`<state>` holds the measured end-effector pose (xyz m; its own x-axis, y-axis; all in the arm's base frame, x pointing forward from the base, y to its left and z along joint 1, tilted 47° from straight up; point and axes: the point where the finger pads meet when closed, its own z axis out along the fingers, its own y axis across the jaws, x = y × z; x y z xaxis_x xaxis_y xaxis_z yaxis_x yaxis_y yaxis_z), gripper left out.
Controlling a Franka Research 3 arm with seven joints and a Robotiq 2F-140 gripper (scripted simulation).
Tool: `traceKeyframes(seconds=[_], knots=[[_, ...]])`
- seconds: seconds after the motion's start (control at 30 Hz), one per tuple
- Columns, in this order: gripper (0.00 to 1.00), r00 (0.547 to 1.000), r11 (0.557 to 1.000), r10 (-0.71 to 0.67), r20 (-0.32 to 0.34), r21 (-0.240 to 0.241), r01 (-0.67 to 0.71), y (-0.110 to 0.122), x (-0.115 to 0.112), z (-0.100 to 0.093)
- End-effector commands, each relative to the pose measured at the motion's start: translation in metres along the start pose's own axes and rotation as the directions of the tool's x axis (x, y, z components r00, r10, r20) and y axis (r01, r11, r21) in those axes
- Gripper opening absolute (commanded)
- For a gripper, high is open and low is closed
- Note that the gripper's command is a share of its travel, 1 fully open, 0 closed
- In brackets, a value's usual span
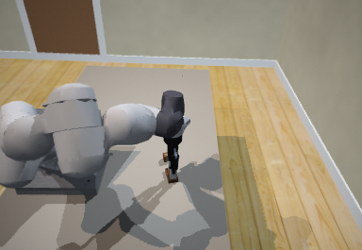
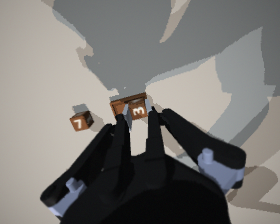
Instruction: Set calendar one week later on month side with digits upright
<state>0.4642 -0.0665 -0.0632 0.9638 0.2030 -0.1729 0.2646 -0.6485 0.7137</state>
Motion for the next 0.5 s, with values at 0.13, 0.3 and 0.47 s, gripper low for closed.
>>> traceKeyframes(seconds=[0.13,0.3,0.47], knots=[[0.17,1.000,1.000,0.009,-0.002,0.002,-0.009,0.0001,0.0010,0.0032],[0.17,1.000,1.000,0.009,-0.002,0.002,-0.009,0.0001,0.0010,0.0039],[0.17,1.000,1.000,0.009,-0.002,0.002,-0.009,0.0001,0.0010,0.0040]])
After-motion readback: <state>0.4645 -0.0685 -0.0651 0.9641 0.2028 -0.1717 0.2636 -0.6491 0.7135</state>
